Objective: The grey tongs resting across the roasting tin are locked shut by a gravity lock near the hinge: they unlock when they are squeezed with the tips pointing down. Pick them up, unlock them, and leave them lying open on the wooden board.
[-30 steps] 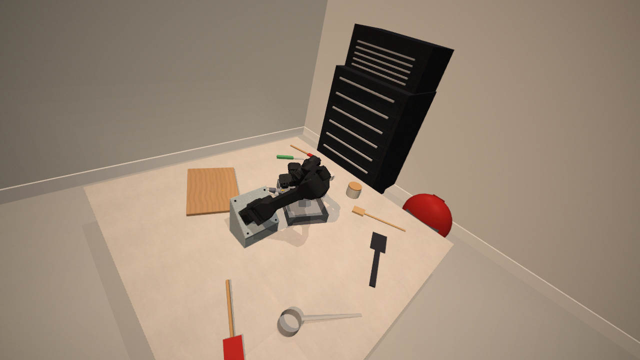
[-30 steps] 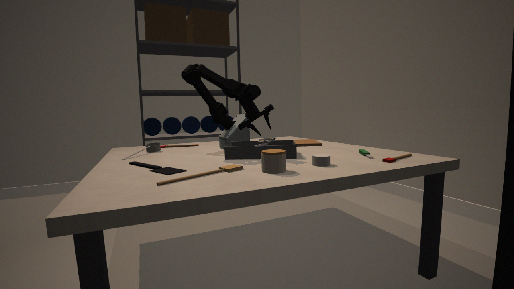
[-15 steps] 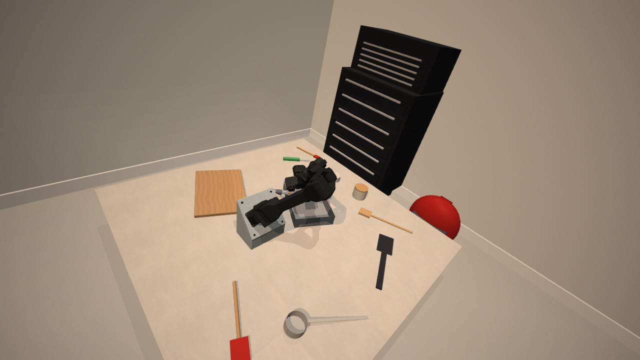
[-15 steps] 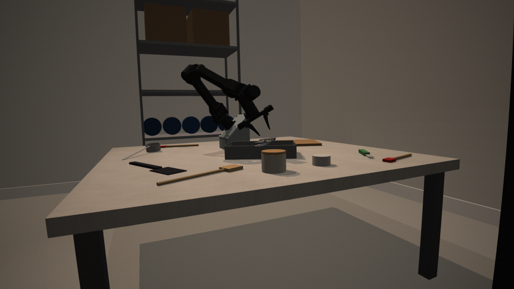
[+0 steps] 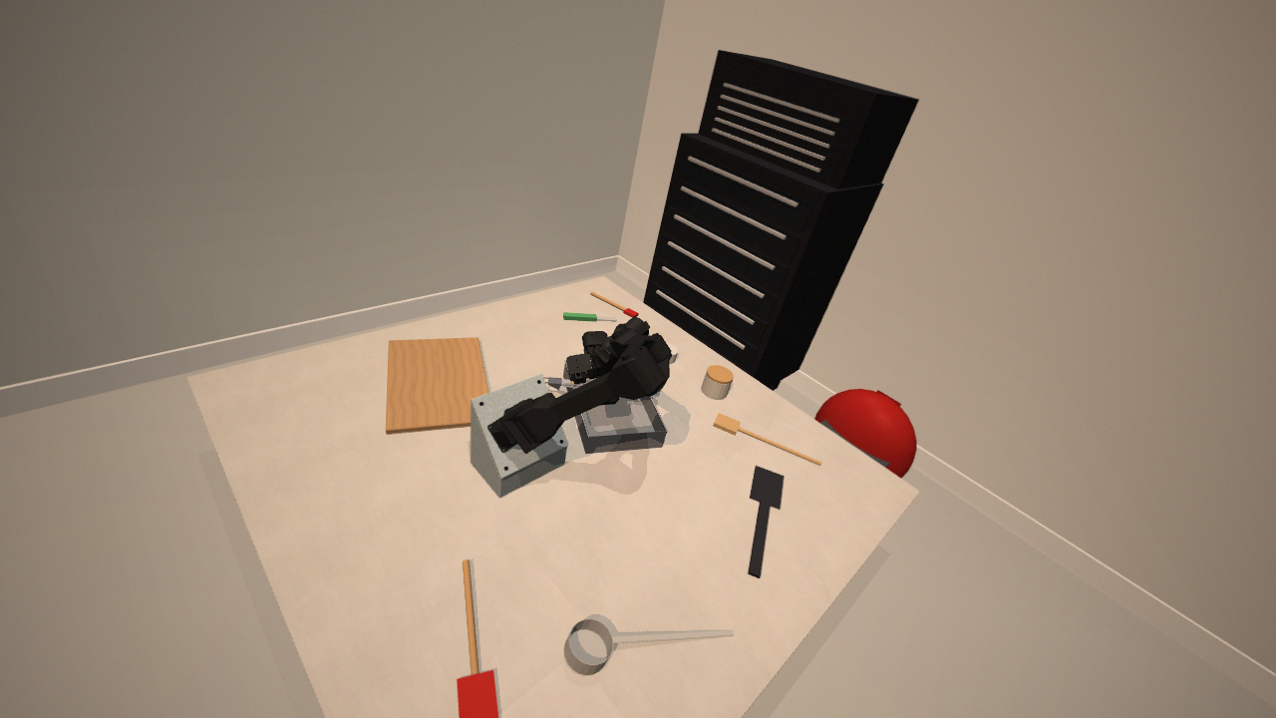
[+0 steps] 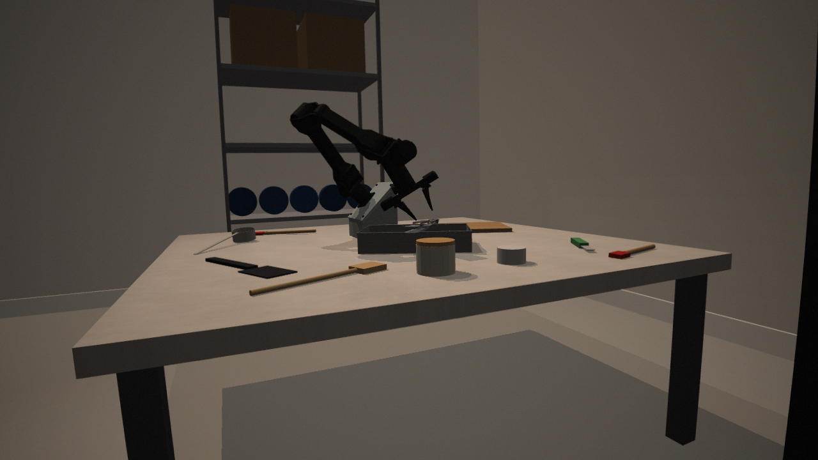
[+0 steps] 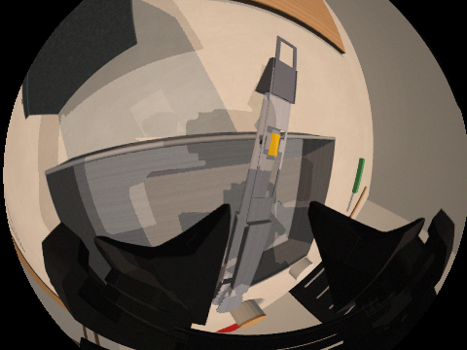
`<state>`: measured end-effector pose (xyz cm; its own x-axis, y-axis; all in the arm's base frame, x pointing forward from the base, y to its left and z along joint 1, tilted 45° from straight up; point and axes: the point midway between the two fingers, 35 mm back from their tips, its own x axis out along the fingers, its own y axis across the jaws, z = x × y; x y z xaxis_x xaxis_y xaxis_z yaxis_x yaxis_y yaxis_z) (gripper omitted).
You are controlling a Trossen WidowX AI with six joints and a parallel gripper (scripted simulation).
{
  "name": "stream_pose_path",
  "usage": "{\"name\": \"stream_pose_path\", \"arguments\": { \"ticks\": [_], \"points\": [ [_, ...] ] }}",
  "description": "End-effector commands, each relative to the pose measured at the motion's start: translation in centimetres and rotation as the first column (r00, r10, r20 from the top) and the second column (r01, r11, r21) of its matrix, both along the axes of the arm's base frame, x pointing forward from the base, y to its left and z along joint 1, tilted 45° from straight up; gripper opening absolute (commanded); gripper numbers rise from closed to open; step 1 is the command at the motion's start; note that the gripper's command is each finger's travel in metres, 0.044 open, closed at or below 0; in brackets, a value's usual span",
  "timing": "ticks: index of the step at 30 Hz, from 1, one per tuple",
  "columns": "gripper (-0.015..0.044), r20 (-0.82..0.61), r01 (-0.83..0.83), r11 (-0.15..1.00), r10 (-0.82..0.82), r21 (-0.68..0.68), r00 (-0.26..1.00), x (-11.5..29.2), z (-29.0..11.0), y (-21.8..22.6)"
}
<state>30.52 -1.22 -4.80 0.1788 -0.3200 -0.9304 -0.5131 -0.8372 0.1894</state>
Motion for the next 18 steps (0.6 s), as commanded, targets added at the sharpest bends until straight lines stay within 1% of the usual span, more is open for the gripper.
{"name": "stream_pose_path", "arguments": {
  "ticks": [1,18],
  "points": [
    [0.0260,-0.009,0.000,1.000,0.000,-0.002,1.000,0.0,-0.9,-0.4],
    [0.0260,-0.009,0.000,1.000,0.000,-0.003,1.000,0.5,-3.5,-1.3]
  ]
}}
